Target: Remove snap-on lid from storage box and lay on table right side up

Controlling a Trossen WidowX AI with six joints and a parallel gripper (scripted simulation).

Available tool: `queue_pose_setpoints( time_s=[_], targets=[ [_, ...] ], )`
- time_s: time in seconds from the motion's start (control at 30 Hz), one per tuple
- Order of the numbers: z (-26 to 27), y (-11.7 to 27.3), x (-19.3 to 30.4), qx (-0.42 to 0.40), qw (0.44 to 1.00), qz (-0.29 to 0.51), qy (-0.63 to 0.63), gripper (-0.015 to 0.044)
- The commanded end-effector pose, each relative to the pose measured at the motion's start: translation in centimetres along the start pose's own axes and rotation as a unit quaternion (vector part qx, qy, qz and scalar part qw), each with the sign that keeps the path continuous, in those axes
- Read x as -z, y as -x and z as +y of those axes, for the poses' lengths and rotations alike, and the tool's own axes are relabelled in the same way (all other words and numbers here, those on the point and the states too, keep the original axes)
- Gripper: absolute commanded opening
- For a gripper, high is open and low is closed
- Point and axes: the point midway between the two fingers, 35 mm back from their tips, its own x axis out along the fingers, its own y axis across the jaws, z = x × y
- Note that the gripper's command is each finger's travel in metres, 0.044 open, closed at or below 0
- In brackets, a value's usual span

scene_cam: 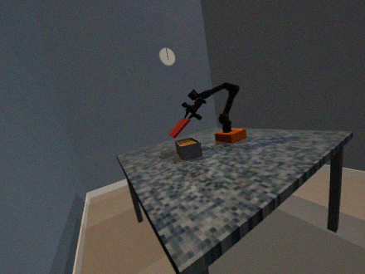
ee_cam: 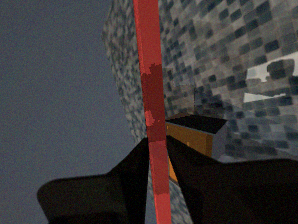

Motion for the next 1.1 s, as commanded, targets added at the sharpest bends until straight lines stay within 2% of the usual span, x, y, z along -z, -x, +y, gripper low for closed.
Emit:
queue_pose_setpoints(
  time_s=[0.0, 1.07],
  targets=[
    [0.2, 0.3, -0.6, -0.006, 1.000, 0.000, 0.003, 0.0000],
    [-0.1, 0.7, -7.0, -0.005, 1.000, -0.002, 0.006, 0.0000]
  ],
)
